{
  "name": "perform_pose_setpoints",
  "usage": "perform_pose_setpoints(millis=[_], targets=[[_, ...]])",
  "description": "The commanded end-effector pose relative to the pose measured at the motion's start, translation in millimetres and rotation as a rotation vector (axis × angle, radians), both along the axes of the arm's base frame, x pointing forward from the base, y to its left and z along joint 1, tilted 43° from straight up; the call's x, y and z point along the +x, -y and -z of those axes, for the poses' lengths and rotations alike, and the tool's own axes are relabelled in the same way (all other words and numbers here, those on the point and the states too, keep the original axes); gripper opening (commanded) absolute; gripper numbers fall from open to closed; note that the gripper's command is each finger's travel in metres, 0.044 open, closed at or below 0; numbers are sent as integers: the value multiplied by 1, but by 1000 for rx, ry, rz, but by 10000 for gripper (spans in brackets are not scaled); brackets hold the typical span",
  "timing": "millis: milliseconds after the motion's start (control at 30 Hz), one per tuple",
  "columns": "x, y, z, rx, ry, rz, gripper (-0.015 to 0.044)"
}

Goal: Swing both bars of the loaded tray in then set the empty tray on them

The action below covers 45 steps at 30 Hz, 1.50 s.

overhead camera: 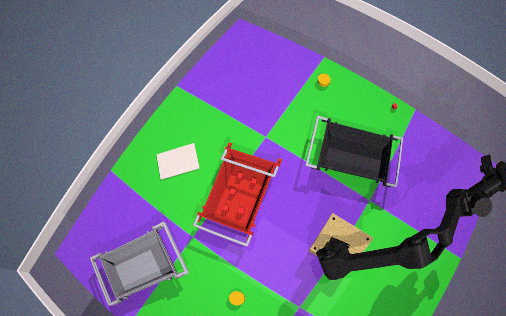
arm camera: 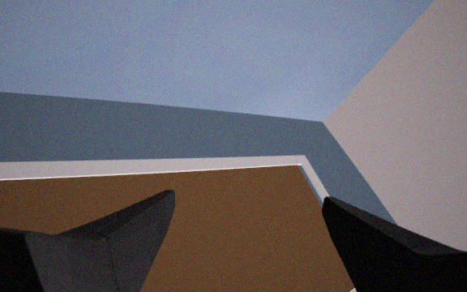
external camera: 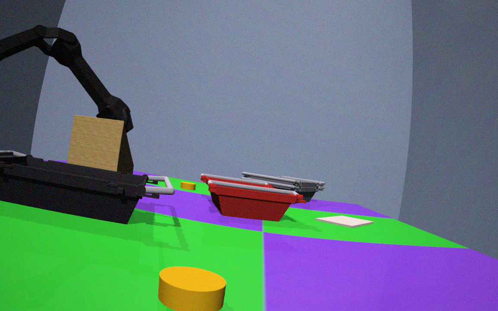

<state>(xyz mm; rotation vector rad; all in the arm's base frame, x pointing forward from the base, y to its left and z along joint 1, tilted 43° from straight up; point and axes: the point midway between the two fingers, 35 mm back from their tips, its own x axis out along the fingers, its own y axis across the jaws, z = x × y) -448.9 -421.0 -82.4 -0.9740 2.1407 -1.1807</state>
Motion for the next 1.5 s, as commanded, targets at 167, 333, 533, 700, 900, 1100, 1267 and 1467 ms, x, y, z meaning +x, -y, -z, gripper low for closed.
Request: perform_pose_setpoints(millis=[167,333,533,700,900,1100,1267,1467], targets=[[0,0,0,0,0,0,243],[0,0,0,0,0,0,111],[0,0,0,0,0,0,87],[0,0,0,0,0,0,87],[0,0,0,0,0,0,87],[0,0,0,0,0,0,87],[0,0,0,0,0,0,87],[4,5,-1,0,8,-11,87]])
